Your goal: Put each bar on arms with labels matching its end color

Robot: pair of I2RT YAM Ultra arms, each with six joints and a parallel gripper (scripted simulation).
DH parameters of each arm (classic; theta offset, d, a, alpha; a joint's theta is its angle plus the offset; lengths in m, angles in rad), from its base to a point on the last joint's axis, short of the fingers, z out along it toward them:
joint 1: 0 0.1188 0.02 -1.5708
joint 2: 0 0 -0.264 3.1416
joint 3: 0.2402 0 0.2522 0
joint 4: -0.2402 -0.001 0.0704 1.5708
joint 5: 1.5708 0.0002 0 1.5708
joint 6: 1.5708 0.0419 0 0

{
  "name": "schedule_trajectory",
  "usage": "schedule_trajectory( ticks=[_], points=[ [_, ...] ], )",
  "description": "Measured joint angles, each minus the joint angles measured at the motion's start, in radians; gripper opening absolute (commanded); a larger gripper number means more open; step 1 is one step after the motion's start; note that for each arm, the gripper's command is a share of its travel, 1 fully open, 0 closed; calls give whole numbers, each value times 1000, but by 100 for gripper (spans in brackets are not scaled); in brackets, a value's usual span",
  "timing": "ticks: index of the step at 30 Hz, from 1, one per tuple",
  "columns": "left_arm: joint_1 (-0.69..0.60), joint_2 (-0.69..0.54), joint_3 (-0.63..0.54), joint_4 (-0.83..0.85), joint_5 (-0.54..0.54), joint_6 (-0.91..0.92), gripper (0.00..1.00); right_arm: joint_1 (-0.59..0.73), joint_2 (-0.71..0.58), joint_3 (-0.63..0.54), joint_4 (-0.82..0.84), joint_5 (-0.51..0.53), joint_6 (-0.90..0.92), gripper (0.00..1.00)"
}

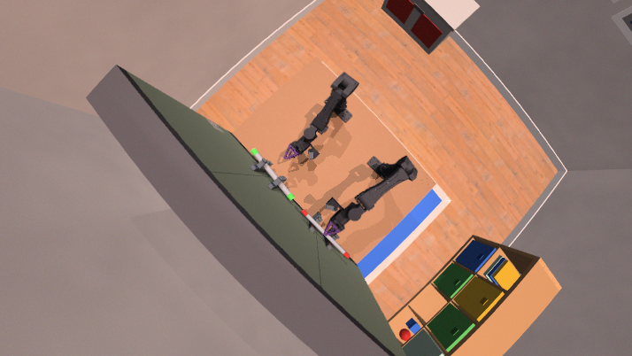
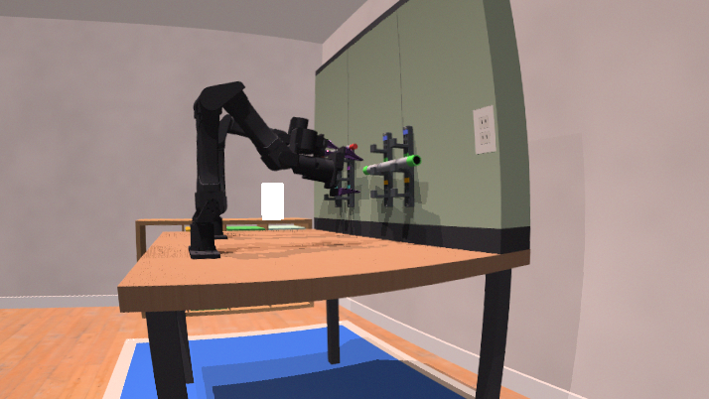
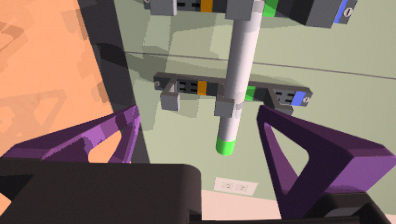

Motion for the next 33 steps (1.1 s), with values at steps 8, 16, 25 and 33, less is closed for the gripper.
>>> schedule_trajectory(
  ticks=[8,16,25,33],
  points=[
    [0,0,0,0,-1,0,0,0,0,0,-1,0,0,100],
    [0,0,-18,5,-3,0,0,0,0,0,-3,1,0,100],
    [0,0,-26,6,-5,0,0,0,0,0,-4,1,0,100],
    [0,0,-26,6,-7,0,0,0,0,0,-5,2,0,100]
  ],
)
